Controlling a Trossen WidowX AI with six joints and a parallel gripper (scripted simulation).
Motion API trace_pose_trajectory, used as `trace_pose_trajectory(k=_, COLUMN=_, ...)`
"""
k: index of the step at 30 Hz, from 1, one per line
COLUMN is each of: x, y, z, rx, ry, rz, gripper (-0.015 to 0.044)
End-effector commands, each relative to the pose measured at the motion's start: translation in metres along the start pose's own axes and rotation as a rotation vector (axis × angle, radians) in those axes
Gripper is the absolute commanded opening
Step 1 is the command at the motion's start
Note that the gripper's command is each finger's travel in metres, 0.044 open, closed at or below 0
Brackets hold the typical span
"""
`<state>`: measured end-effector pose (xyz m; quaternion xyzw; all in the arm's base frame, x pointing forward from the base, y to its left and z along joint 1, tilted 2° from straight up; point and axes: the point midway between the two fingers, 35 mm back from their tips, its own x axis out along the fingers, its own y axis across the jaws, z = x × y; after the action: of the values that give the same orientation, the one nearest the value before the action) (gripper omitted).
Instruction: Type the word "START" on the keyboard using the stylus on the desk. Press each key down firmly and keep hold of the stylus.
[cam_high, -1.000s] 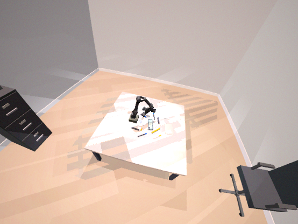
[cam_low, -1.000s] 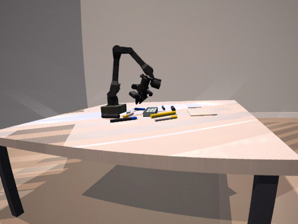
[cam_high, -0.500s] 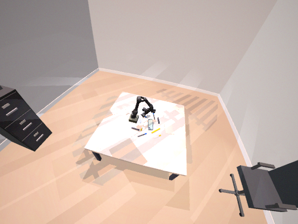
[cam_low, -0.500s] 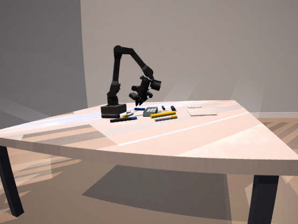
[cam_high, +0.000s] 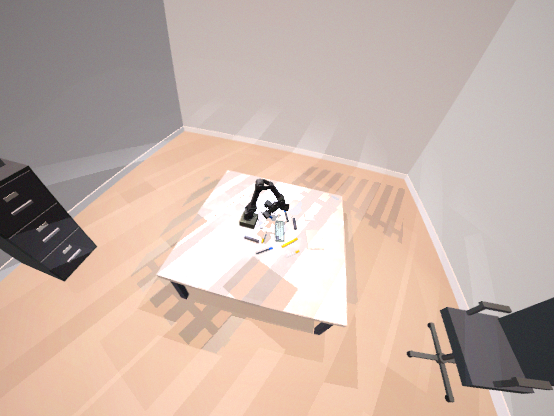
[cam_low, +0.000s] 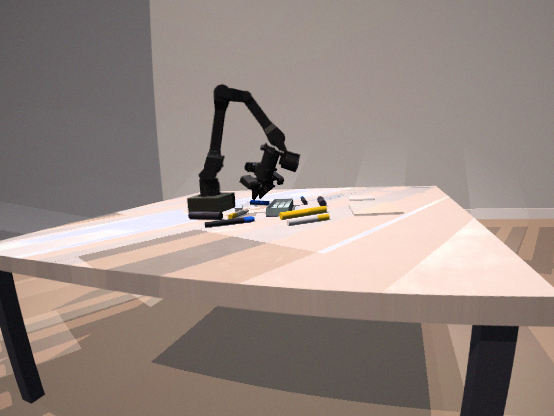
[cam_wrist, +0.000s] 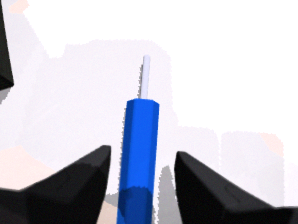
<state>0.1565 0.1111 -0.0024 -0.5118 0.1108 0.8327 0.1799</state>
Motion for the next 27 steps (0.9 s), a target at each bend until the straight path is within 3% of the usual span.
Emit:
trace_pose_trajectory(k=1, x=0.0048, y=0.0016, z=-0.0003, rx=-0.003, ry=-0.007, rz=0.003, gripper=0.0150)
trace_pose_trajectory(k=20, x=0.0135, y=0.0017, z=-0.0052, rx=-0.002, ry=-0.008, rz=0.003, gripper=0.0150)
trace_pose_trajectory(k=25, x=0.0120, y=0.0008, z=-0.0057, rx=0.002, ry=-0.004, rz=0.003, gripper=0.0019)
trace_pose_trajectory(k=27, x=0.0120, y=0.0008, z=-0.0057, rx=0.002, ry=-0.004, rz=0.003, gripper=0.0005)
